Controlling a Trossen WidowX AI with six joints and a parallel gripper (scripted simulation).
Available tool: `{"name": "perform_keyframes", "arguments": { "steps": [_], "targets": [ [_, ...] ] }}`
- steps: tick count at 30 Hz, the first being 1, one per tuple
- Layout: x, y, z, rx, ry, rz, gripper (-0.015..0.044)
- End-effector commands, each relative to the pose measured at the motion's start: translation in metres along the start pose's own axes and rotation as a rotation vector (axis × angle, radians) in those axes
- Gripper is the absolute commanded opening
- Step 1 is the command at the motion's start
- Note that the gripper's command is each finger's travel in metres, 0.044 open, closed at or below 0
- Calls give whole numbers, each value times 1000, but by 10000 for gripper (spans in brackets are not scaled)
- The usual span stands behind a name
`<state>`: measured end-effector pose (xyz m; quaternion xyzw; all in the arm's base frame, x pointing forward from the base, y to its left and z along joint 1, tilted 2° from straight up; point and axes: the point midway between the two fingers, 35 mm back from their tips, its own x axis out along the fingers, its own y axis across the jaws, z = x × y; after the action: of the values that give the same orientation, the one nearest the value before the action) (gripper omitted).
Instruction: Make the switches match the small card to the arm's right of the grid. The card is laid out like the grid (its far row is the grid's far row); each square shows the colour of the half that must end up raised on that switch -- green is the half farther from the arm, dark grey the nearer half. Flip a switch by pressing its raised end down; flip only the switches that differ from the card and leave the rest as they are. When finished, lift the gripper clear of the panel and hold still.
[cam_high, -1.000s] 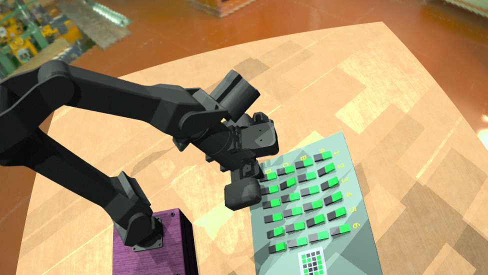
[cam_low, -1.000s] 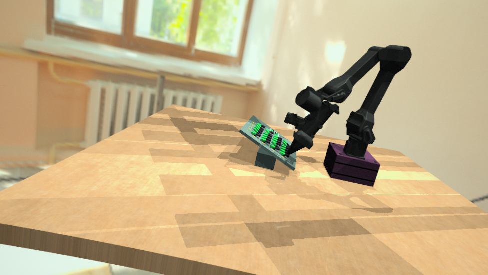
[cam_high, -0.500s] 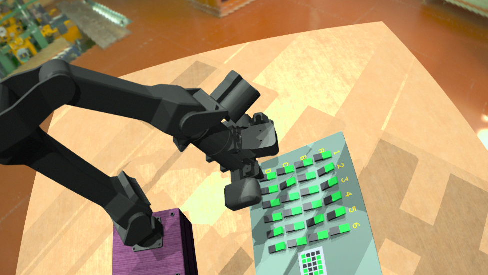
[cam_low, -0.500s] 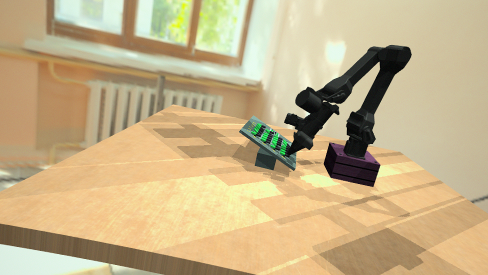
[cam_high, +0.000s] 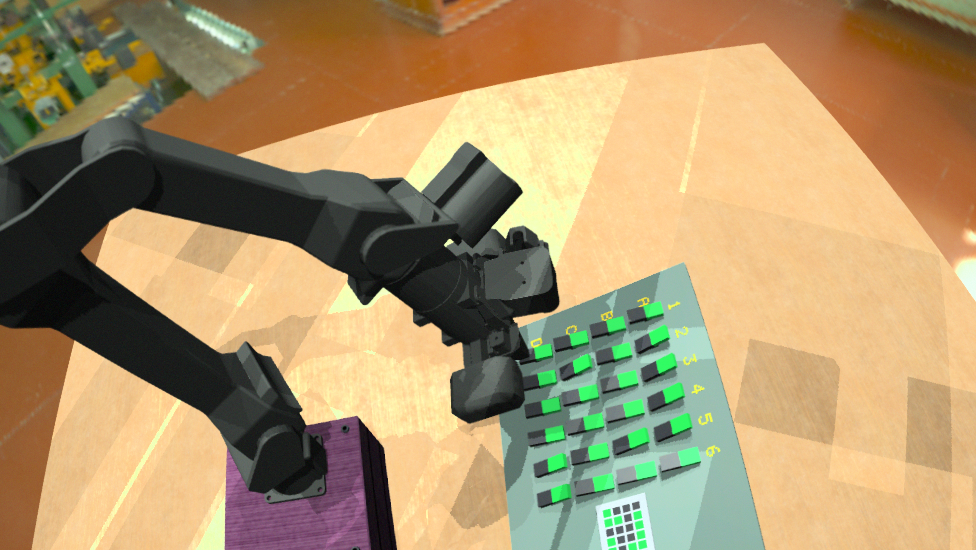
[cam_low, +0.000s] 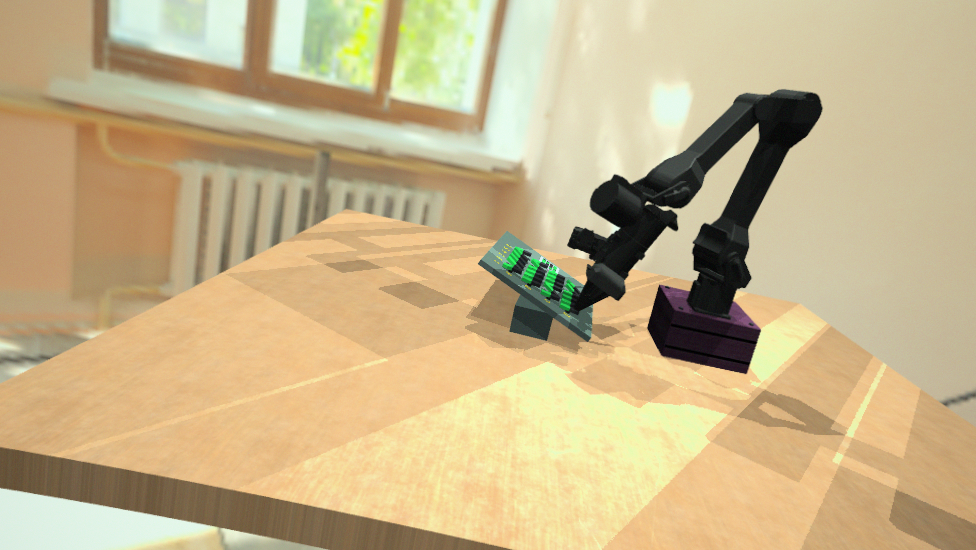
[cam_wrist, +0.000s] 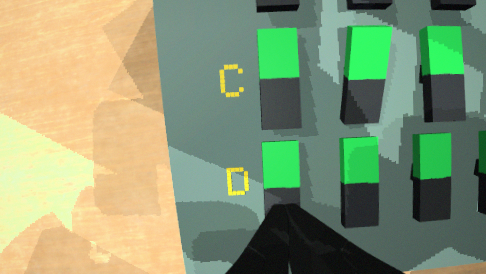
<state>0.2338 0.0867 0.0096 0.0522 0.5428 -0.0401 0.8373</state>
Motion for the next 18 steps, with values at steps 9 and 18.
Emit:
{"name": "perform_keyframes", "arguments": {
  "steps": [9, 18],
  "targets": [
    [2, 0, 0, -3, 0, 1, 0],
    [3, 0, 0, -3, 0, 1, 0]
  ]
}}
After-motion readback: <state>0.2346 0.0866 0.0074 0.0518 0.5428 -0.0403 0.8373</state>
